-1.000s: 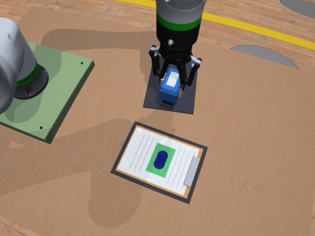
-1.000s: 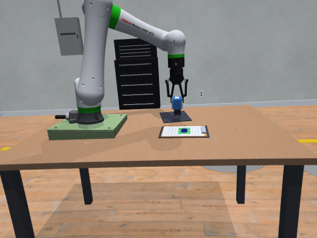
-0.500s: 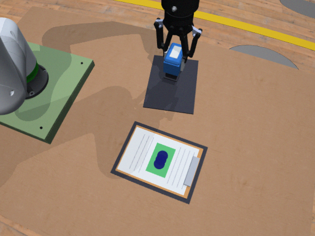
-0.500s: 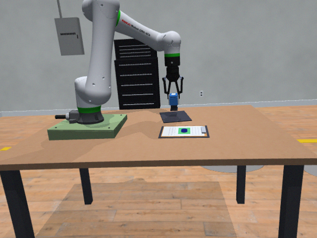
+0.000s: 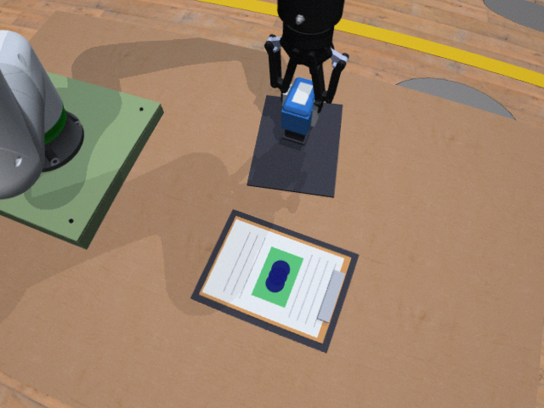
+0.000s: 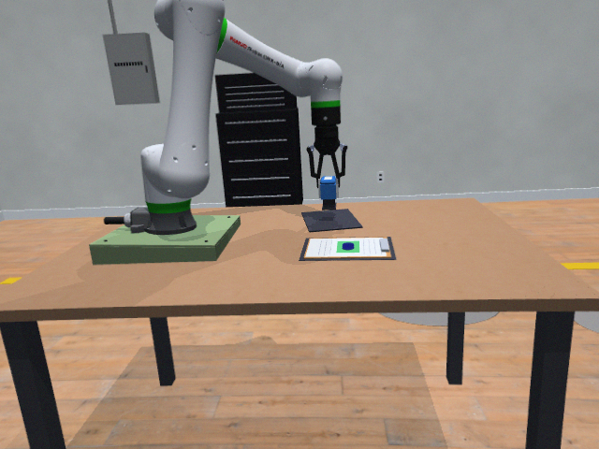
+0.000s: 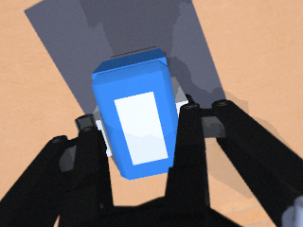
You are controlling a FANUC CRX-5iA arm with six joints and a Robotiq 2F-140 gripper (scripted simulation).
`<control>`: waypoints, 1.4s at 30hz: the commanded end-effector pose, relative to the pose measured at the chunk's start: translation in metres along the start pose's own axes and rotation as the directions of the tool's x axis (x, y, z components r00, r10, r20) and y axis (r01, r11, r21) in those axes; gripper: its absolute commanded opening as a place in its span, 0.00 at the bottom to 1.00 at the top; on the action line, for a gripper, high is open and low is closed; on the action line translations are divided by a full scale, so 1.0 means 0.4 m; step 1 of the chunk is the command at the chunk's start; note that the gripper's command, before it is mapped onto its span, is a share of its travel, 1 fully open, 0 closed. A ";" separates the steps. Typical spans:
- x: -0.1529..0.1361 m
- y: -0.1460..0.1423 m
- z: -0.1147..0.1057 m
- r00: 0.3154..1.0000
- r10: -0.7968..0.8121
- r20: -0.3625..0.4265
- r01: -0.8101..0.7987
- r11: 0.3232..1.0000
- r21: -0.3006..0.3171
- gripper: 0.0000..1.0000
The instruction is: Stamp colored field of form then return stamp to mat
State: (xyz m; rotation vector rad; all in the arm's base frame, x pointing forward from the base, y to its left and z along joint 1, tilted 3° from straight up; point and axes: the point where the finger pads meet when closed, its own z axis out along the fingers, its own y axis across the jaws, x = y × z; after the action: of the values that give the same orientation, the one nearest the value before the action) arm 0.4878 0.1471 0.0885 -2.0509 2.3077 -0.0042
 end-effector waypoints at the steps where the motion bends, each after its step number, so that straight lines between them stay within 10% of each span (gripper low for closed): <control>1: 0.015 -0.003 0.000 1.000 0.000 0.000 0.000 1.000 0.000 0.20; 42: 0.019 -0.004 0.099 1.000 0.000 0.000 0.000 1.000 0.000 0.20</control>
State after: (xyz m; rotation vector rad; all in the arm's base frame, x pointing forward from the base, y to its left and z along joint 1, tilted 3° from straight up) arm 0.4898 0.1408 0.0489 -2.0508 2.3077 -0.0041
